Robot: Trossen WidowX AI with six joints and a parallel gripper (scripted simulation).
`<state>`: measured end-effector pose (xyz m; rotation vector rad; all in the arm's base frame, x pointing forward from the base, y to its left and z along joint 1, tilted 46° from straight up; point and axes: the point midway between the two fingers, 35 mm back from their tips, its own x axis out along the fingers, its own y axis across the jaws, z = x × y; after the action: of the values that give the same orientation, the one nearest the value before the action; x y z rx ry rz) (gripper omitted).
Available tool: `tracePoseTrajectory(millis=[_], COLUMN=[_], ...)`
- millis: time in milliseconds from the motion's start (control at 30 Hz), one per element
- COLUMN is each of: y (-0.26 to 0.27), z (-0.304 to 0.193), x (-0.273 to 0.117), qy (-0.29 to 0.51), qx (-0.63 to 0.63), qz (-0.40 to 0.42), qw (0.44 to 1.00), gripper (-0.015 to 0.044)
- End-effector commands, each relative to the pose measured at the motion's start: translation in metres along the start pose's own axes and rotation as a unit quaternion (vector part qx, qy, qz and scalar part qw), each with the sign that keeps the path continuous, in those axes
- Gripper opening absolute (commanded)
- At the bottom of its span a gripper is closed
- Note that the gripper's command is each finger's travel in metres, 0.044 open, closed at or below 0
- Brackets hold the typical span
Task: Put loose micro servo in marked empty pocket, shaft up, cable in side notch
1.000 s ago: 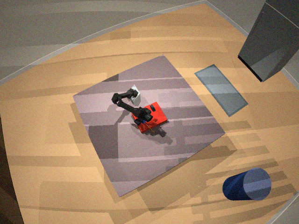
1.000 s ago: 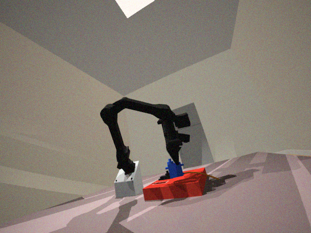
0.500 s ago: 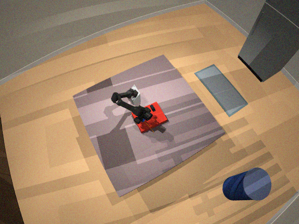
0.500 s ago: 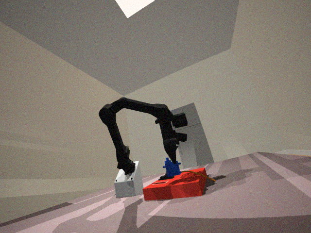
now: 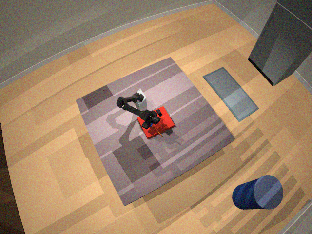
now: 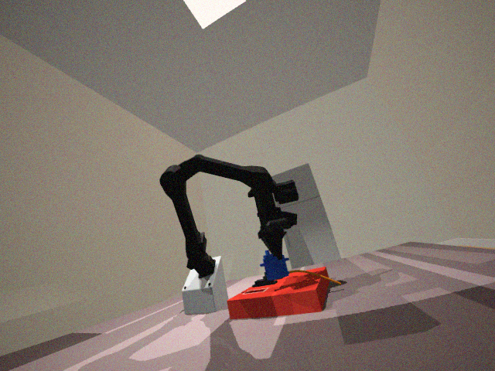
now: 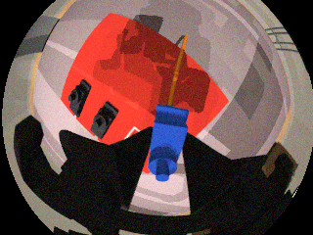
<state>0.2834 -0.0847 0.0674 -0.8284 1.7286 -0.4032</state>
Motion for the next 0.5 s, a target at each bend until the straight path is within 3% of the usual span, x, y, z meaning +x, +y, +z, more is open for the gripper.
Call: tracePoseTrajectory(millis=[0,467], y=[0.0011,0.0012], z=[0.0011,0.0011], x=[-0.0011,-0.0011], qy=[-0.003,-0.003], qx=[-0.062,-0.299], qz=[0.000,-0.001], qw=[0.998,0.954], gripper=[0.0000,0.0000])
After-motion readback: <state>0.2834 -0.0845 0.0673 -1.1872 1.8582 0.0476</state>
